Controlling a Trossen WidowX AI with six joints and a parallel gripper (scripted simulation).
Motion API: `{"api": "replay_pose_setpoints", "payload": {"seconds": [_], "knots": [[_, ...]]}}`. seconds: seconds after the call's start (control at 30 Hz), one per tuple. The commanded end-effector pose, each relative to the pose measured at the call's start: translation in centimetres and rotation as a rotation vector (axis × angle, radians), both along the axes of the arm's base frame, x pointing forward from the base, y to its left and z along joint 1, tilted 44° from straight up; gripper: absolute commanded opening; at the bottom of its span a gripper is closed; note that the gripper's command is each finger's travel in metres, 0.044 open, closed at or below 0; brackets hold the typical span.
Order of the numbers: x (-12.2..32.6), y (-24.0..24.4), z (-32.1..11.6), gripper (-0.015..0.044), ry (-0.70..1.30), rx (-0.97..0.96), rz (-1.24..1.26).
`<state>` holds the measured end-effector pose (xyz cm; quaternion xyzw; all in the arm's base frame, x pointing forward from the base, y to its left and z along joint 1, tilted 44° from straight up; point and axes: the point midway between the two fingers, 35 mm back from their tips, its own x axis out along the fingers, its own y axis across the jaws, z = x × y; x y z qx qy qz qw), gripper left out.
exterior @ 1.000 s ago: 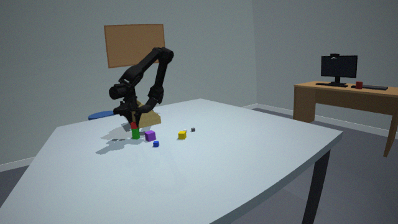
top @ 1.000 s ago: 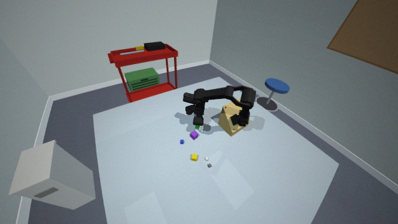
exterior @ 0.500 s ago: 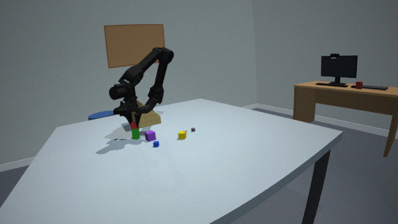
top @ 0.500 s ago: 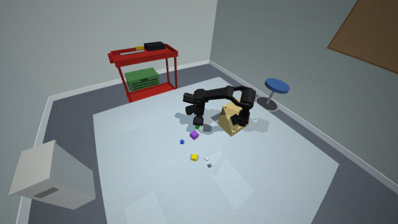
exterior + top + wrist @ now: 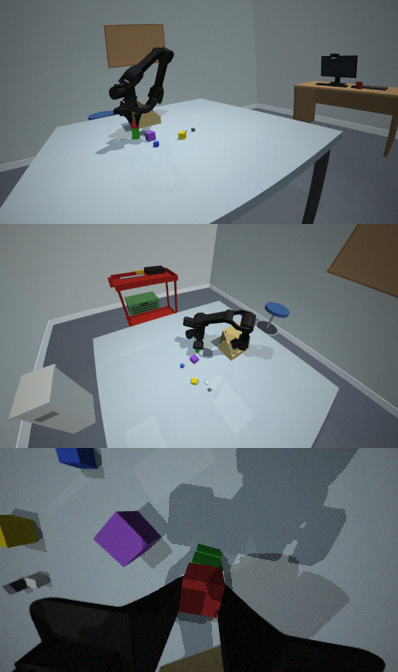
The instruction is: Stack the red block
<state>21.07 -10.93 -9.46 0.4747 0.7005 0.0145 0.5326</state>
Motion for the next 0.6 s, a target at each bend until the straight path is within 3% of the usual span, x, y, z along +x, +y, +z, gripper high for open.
{"api": "replay_pose_setpoints", "payload": {"seconds": [0.0,0.3,0.57], "knots": [[0.00,0.01,-0.05,0.0210,-0.001,-0.001,0.000],[0.00,0.01,-0.05,0.0440,-0.001,-0.001,0.000],[0.00,0.01,-0.05,0.0440,-0.001,-0.001,0.000]]}}
